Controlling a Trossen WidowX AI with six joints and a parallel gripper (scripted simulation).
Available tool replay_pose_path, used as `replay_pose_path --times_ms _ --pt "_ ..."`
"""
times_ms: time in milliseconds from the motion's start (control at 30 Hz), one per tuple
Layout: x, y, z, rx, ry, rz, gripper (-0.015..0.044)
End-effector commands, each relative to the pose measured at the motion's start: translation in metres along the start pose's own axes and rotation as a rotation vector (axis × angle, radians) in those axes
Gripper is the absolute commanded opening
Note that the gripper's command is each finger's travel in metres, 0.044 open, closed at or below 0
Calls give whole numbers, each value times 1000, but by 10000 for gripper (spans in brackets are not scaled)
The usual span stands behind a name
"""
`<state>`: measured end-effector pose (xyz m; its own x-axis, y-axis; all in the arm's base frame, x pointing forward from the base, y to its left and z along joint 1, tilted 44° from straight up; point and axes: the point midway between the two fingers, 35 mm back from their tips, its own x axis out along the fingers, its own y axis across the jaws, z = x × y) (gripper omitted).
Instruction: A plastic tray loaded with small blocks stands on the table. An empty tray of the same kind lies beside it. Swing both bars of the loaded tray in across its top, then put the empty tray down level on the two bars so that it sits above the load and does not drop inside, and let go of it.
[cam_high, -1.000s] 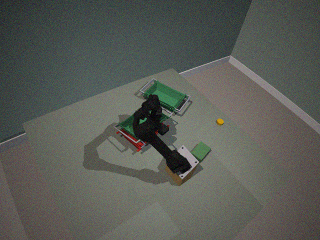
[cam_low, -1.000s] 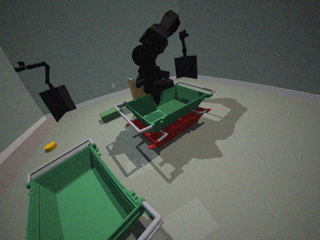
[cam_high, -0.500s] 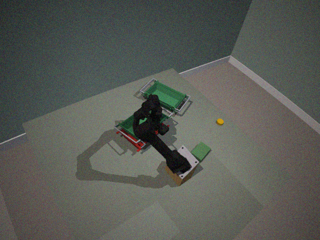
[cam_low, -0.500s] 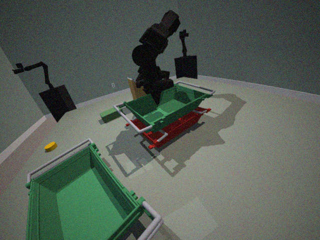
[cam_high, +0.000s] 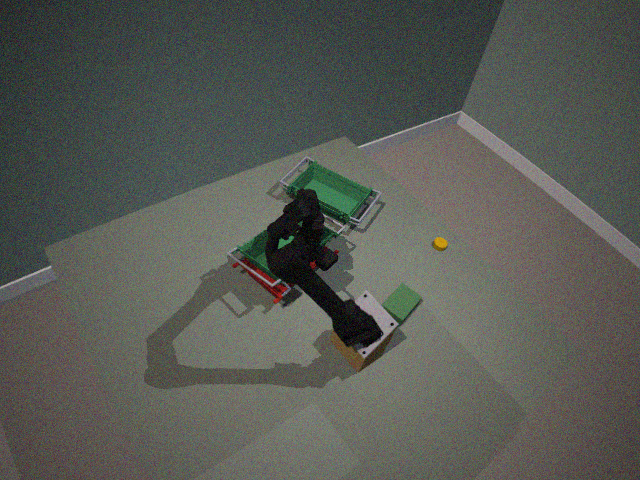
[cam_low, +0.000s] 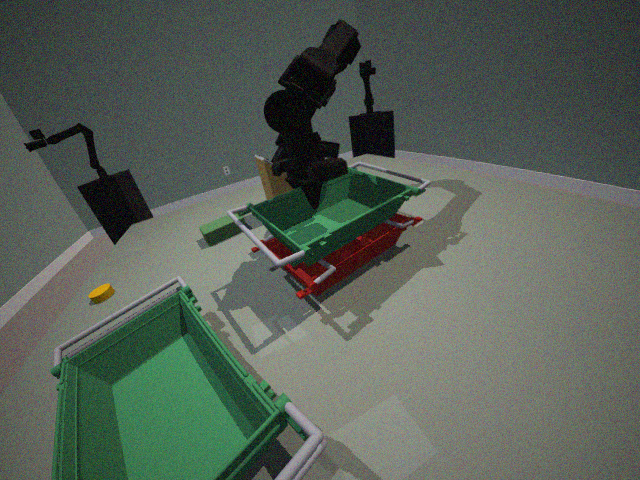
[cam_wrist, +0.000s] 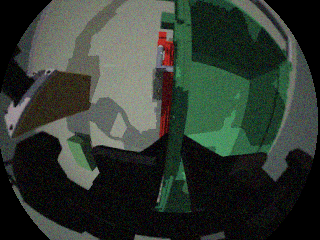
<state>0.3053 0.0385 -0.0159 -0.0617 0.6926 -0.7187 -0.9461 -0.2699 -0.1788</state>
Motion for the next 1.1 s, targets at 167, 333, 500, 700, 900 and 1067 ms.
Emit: replay_pose_path --times_ms 167,333,500,700,900,1067 --pt "5 6 2 8 -2 29 0" --pt "6 4 1 4 -1 14 0" --pt "14 8 2 8 -2 29 0" --pt "14 8 2 8 -2 29 0" --pt "14 8 2 8 -2 29 0" --pt "14 8 2 8 -2 29 0"
